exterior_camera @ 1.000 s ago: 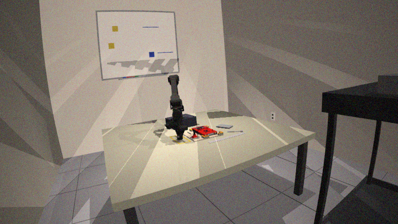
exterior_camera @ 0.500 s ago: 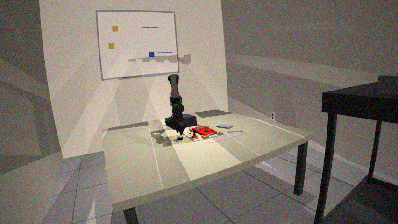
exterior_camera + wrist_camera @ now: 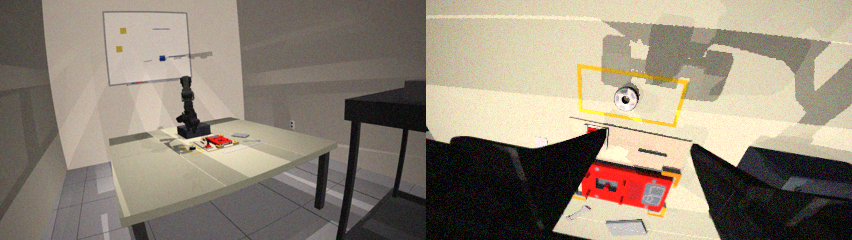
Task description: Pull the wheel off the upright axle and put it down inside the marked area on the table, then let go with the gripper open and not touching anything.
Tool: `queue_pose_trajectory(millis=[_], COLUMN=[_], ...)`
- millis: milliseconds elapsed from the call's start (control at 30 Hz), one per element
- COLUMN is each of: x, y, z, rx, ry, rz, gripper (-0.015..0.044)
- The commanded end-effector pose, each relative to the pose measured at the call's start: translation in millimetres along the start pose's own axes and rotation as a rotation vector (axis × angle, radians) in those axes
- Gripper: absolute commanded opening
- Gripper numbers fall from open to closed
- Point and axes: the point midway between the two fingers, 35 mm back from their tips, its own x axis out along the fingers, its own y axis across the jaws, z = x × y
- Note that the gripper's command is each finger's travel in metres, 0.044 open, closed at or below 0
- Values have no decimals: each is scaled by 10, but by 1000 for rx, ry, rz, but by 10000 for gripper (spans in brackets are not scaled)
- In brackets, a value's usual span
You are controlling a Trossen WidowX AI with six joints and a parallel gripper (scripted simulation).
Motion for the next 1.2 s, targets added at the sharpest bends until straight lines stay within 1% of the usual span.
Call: queue_pose_trajectory(millis=[0, 1167], x=[-130, -151], y=[-336, -387], z=[-143, -166], rx=[3, 3], ry=[2, 2], rz=[-16, -17], gripper=[440, 440])
